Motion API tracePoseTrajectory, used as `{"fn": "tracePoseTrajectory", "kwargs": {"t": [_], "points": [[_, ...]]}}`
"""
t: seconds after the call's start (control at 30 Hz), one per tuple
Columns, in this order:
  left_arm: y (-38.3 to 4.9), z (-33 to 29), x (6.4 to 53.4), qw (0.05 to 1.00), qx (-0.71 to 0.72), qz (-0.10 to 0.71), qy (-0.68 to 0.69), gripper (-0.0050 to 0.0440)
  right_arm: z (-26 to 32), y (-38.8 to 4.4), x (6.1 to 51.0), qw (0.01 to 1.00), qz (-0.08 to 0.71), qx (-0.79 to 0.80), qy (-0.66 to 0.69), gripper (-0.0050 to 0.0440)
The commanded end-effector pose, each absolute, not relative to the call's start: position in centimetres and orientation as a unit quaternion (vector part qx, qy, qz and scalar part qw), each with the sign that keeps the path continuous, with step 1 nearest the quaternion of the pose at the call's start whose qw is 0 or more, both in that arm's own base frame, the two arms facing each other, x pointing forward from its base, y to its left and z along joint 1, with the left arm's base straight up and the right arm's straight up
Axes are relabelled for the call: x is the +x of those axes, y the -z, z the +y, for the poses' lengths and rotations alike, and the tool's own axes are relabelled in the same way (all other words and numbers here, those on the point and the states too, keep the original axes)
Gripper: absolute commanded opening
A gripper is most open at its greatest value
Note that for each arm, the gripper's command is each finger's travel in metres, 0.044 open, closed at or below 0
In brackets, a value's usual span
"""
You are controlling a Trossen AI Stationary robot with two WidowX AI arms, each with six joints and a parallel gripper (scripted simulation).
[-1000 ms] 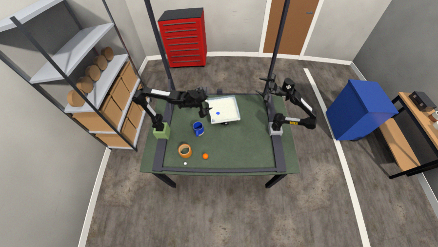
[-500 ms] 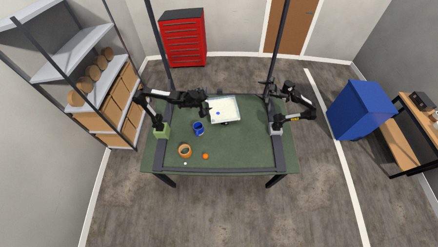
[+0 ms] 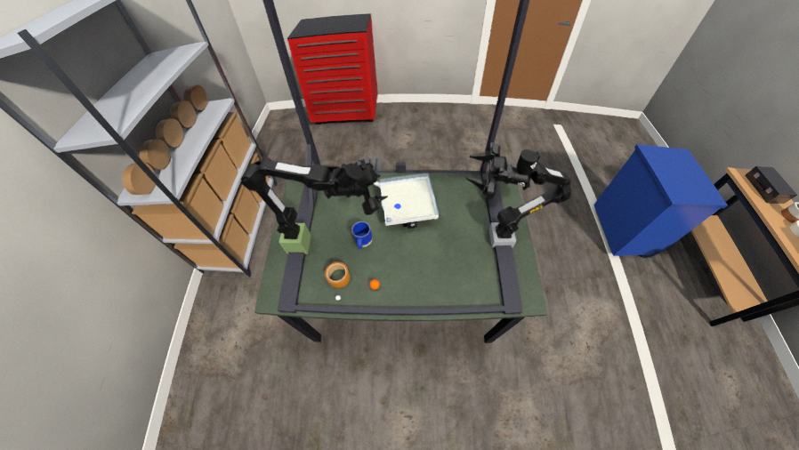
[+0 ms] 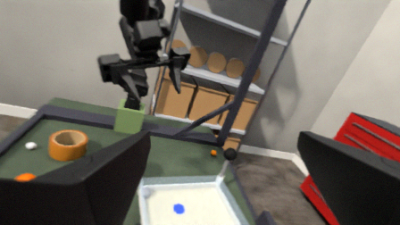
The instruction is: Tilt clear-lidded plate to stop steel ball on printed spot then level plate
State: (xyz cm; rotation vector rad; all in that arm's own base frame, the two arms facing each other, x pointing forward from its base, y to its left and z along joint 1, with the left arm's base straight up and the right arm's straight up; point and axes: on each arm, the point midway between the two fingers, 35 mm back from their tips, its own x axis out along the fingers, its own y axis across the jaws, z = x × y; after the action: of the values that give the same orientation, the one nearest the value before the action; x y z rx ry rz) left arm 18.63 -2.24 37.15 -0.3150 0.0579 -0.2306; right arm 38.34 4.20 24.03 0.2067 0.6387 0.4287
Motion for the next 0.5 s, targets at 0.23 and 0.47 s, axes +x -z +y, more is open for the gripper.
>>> {"fn": "tracePoseTrajectory", "kwargs": {"t": [0.23,0.47], "points": [[-38.1,-0.3,18.0,0.990,-0.109,0.010,0.093,0.0400,4.2,-25.1,38.3,0.926,0.298,0.096,-0.211,0.0400],[-38.1,1.1,17.5,0.995,-0.077,0.005,0.068,0.0400,4.2,-25.1,38.3,0.926,0.298,0.096,-0.211,0.0400]]}}
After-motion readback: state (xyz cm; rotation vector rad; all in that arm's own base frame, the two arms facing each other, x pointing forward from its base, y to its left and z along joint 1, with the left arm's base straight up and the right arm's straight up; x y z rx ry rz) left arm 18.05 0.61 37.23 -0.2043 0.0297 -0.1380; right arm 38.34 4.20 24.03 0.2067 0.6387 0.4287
